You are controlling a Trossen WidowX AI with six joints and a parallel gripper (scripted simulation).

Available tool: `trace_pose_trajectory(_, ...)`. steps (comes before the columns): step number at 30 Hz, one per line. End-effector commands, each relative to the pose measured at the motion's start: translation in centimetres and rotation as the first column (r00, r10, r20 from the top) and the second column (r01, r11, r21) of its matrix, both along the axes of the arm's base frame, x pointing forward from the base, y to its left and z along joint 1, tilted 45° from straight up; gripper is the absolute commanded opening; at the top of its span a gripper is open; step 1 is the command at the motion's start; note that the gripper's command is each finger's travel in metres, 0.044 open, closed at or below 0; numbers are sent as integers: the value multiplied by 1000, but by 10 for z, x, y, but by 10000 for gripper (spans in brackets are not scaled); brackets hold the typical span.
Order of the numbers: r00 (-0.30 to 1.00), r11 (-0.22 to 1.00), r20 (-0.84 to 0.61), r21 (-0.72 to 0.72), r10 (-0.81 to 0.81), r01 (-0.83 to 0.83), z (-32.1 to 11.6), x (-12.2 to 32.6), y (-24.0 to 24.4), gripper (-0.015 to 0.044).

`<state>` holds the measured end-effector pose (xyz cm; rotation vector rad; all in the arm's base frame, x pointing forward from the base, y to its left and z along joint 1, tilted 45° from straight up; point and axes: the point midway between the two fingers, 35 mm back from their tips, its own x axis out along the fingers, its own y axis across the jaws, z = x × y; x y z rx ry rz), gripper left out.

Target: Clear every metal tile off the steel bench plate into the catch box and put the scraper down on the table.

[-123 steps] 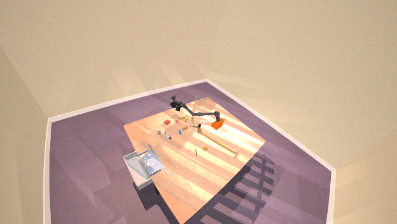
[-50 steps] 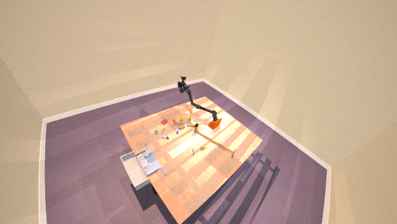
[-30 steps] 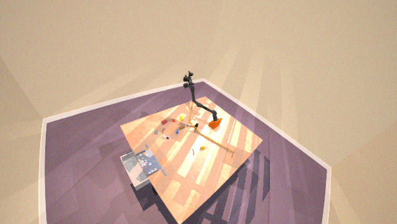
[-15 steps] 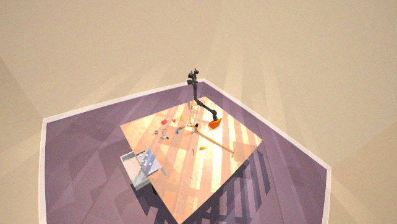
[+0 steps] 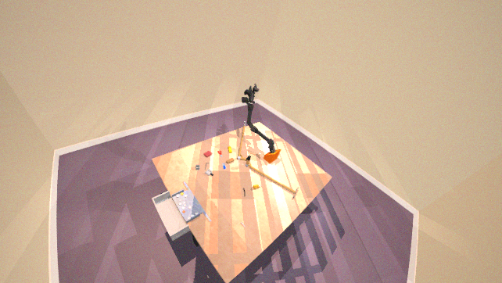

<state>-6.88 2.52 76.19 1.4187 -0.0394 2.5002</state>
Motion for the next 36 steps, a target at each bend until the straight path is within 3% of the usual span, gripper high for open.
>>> trace_pose_trajectory(1,999,998,25,-55,-41,42,-6,-10,25,440)
trace_pose_trajectory(36,922,831,289,-421,-257,363,-90,-57,214,440)
